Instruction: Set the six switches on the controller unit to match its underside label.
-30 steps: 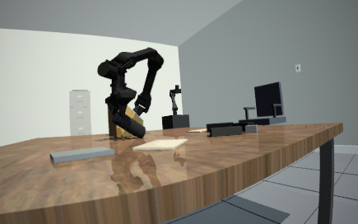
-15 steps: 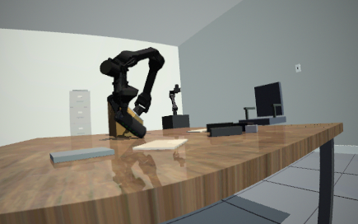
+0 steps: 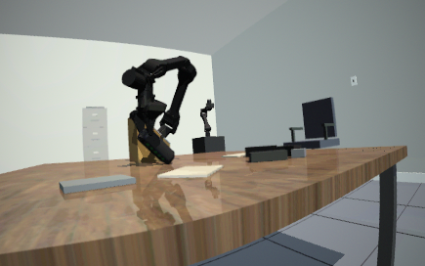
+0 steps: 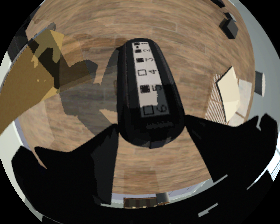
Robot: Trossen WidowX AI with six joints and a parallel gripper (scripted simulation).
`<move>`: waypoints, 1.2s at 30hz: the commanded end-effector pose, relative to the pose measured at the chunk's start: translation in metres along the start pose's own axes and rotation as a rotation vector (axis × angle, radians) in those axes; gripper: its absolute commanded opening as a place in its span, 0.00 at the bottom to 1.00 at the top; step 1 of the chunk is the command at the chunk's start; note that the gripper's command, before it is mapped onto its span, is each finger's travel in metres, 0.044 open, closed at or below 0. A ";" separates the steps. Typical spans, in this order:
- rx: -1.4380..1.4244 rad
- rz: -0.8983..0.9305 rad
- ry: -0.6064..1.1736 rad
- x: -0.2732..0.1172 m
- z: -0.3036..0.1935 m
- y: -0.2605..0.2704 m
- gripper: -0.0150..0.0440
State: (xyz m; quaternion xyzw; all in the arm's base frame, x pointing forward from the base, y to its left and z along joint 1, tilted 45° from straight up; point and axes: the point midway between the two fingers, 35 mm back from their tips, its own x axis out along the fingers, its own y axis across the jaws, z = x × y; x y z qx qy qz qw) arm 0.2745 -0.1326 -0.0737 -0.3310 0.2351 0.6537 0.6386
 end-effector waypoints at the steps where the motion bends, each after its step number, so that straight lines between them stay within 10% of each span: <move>1: 0.003 -0.002 -0.011 -0.002 0.006 0.001 0.82; 36: 0.004 -0.001 -0.012 -0.013 0.032 0.001 0.82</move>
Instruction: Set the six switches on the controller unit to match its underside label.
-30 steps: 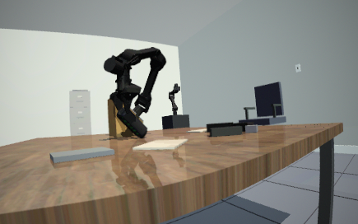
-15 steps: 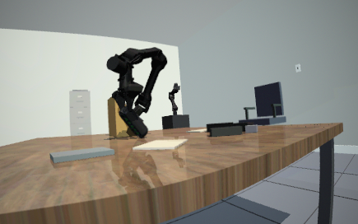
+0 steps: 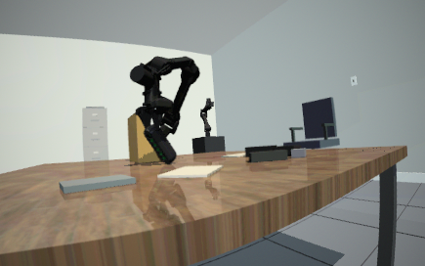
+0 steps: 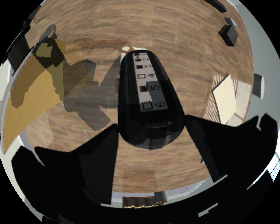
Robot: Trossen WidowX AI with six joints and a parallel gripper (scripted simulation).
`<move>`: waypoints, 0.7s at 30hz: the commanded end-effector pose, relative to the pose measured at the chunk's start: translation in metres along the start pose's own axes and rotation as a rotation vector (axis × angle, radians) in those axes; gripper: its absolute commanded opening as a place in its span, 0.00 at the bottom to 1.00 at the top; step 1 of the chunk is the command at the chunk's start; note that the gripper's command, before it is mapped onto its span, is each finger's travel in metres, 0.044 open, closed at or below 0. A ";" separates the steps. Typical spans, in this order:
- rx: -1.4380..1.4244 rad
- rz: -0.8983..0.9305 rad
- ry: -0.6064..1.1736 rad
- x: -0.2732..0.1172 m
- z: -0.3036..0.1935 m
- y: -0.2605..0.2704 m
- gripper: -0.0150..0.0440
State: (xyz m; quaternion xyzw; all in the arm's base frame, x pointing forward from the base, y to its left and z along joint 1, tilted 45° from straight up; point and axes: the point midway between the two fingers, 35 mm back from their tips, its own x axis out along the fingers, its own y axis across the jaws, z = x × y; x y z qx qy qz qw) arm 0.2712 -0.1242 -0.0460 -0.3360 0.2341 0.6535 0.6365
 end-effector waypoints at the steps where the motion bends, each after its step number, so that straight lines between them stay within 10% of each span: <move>1: 0.013 -0.001 -0.019 0.001 0.008 0.001 0.82; 21: 0.013 -0.001 -0.020 -0.003 0.022 0.001 0.83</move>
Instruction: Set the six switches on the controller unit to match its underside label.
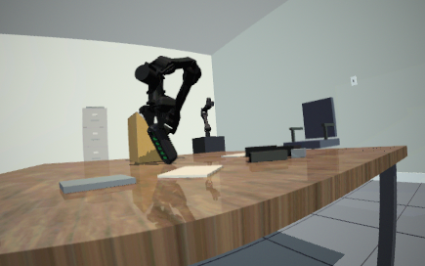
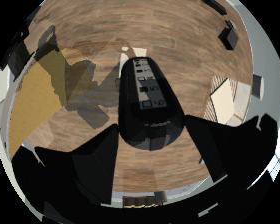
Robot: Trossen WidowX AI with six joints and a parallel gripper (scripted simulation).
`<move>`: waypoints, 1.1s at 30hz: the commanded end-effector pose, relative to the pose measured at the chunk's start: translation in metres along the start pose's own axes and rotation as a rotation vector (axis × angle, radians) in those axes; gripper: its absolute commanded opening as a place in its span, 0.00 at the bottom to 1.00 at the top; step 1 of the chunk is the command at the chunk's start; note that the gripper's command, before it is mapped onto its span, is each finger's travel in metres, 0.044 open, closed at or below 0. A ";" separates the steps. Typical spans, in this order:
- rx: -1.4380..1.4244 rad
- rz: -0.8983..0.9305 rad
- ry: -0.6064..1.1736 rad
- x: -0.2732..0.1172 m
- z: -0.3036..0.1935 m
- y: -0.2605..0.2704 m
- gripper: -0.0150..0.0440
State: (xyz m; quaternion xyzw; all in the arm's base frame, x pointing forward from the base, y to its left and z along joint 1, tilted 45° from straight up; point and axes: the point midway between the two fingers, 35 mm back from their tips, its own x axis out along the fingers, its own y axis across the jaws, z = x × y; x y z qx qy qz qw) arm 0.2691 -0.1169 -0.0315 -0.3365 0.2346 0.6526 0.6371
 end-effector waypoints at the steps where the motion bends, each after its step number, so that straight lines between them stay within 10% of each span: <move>1: 0.012 0.001 -0.021 0.002 0.007 0.001 0.83; 33: 0.013 0.002 -0.023 -0.006 0.035 0.000 0.83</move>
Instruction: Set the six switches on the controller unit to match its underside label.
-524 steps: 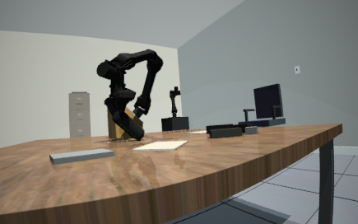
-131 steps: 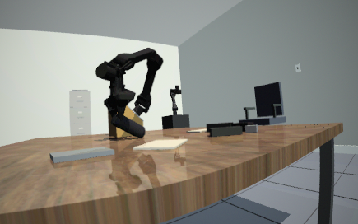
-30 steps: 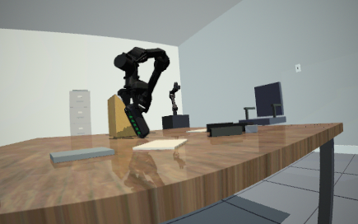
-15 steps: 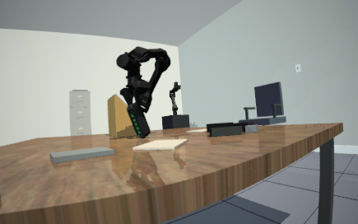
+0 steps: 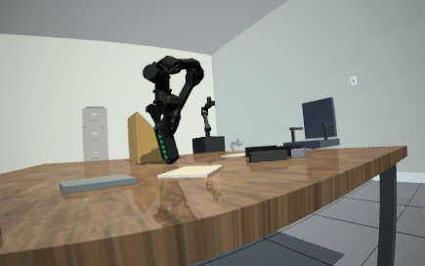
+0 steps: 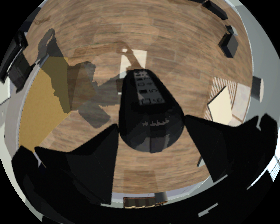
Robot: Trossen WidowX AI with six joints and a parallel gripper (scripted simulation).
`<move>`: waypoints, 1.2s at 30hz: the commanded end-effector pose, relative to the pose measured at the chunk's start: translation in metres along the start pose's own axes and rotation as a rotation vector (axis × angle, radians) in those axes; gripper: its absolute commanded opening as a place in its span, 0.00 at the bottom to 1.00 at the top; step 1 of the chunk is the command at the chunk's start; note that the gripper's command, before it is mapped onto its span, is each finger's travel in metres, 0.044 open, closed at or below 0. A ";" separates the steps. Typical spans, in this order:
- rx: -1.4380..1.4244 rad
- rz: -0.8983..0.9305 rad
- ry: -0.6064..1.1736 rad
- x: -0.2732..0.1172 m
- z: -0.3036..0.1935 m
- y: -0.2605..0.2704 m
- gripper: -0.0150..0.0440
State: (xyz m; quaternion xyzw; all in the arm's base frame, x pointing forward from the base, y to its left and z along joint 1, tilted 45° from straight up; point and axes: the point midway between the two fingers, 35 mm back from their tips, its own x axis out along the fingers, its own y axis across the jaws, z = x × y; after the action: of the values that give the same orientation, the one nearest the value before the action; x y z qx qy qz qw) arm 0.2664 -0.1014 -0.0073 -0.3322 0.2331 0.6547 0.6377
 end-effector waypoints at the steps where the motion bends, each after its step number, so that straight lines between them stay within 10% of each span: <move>1: 0.010 -0.001 -0.014 0.002 0.008 0.001 0.83; 36: 0.011 -0.001 -0.016 0.001 0.038 0.001 0.83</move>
State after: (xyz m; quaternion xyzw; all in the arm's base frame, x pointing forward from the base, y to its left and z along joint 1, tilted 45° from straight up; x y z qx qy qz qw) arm 0.2626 -0.0791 0.0162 -0.3320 0.2328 0.6538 0.6389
